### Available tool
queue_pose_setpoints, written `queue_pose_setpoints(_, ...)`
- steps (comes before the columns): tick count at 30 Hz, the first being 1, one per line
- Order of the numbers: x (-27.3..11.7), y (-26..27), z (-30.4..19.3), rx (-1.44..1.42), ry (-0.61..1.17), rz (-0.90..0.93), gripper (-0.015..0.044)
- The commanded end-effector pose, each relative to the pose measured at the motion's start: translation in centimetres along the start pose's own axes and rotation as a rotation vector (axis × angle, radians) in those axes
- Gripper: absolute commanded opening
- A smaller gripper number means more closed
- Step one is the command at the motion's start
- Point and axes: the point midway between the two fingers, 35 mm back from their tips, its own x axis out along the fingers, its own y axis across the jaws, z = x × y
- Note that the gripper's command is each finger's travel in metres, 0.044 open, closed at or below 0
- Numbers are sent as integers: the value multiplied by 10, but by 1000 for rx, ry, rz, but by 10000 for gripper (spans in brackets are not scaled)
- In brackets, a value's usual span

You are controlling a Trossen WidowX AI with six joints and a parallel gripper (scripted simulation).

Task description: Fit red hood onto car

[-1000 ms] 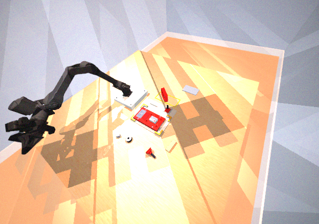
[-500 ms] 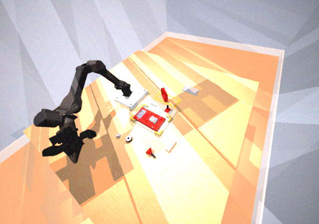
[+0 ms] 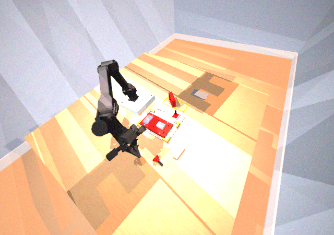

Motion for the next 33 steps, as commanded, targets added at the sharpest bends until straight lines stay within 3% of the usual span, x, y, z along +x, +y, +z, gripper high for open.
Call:
queue_pose_setpoints(1,16,48,8,-137,58,88,0)
queue_pose_setpoints(9,34,159,24,-487,140,303,0)
queue_pose_setpoints(17,25,276,25,-906,192,548,0)
queue_pose_setpoints(24,-7,371,11,-1319,204,777,0)
queue_pose_setpoints(33,-77,471,-24,-1917,167,1101,0)
